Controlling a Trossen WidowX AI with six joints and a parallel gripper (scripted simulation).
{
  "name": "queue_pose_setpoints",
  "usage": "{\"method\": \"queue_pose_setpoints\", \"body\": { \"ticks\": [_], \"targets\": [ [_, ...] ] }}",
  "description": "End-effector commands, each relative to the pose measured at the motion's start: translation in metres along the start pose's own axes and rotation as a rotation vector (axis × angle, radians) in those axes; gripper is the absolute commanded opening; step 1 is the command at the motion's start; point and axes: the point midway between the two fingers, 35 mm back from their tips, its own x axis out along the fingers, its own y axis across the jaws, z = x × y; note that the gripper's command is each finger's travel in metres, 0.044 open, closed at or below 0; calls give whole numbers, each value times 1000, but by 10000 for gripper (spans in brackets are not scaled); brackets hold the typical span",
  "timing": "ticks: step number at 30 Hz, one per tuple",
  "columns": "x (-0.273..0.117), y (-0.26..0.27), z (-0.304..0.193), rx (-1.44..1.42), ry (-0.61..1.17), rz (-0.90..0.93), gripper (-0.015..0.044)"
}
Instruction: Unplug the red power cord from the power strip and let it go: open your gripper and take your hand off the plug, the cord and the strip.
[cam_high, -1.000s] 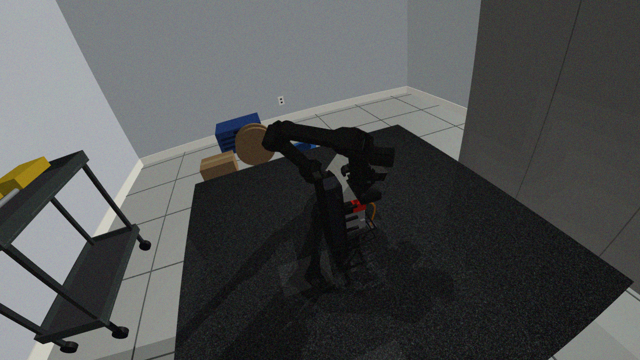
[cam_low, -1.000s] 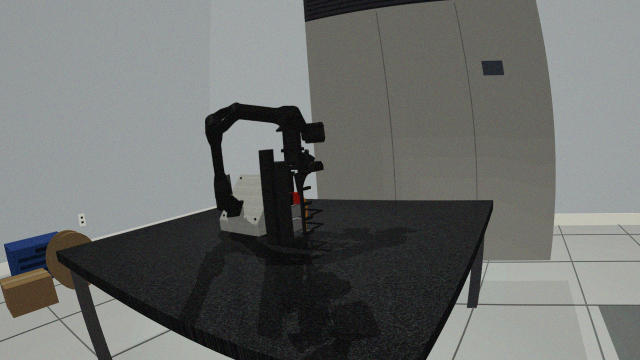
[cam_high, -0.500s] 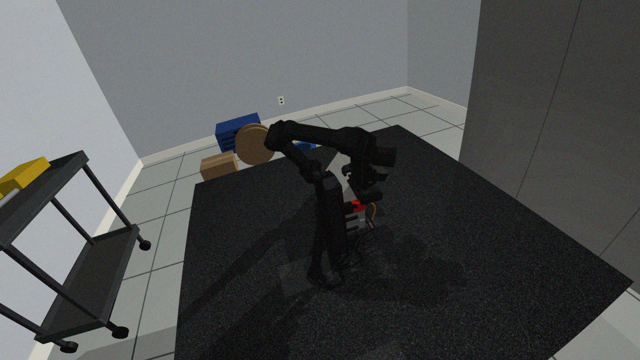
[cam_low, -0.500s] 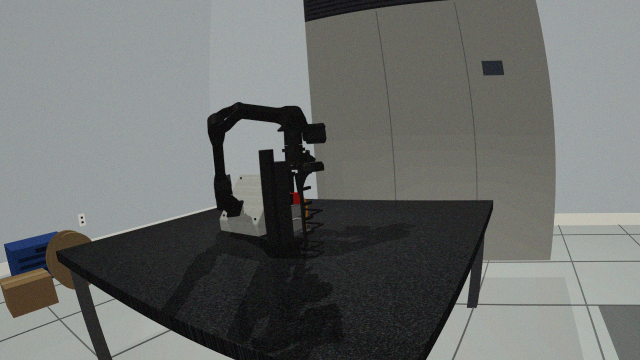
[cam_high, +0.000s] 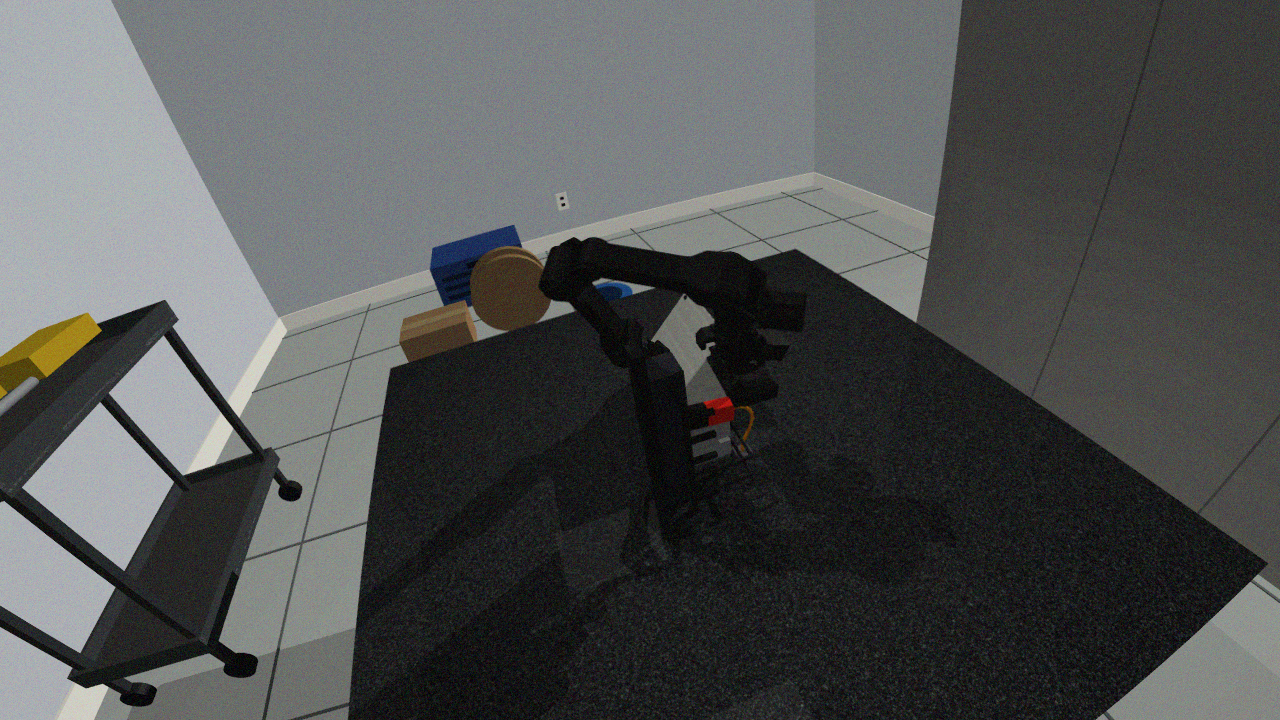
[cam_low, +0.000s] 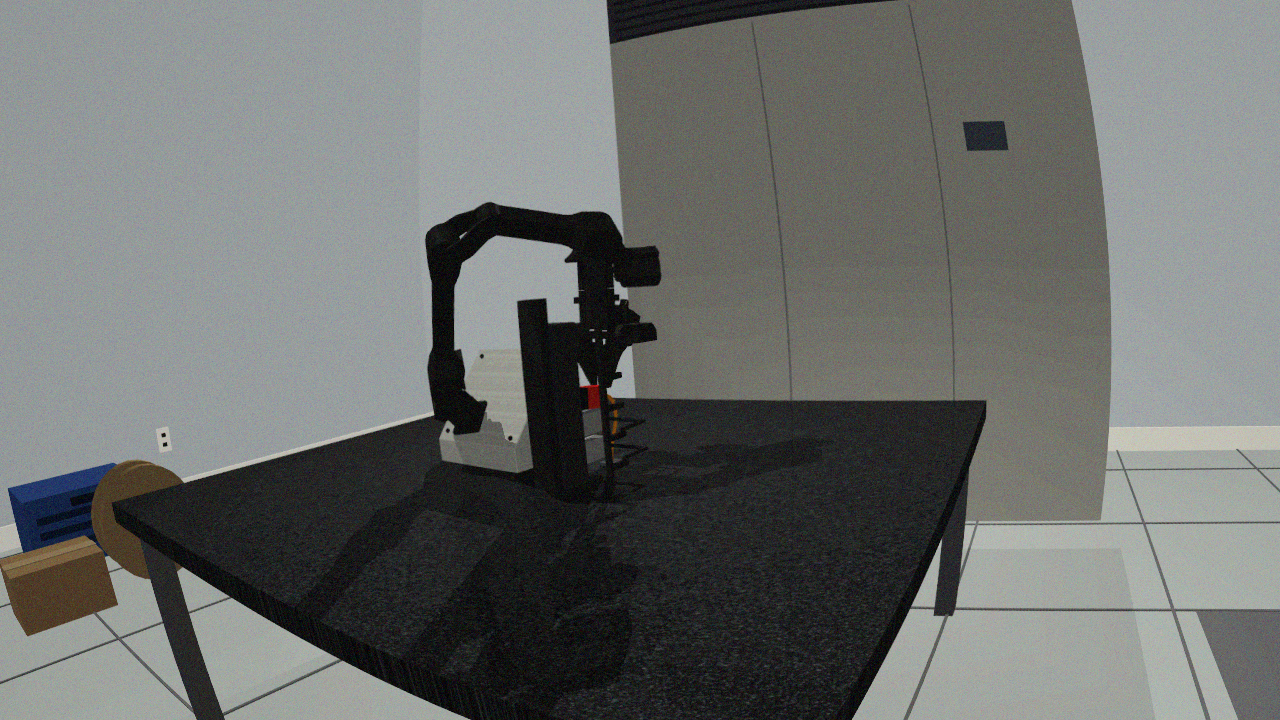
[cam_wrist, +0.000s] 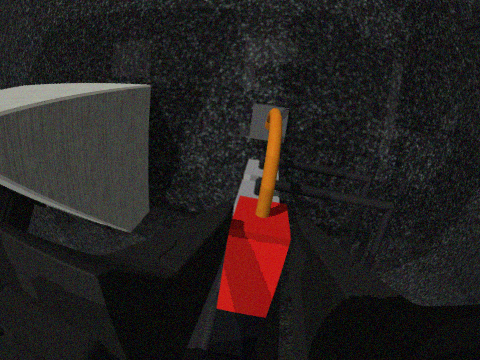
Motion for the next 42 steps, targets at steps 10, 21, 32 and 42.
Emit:
{"method": "queue_pose_setpoints", "body": {
  "ticks": [10,21,32,42],
  "targets": [
    [-4,1,18,-7,-30,-8,160],
    [-12,2,19,-14,-29,-14,160],
    [-13,2,10,-15,-28,-15,160],
    [-12,2,-7,-15,-27,-15,160]
  ]
}}
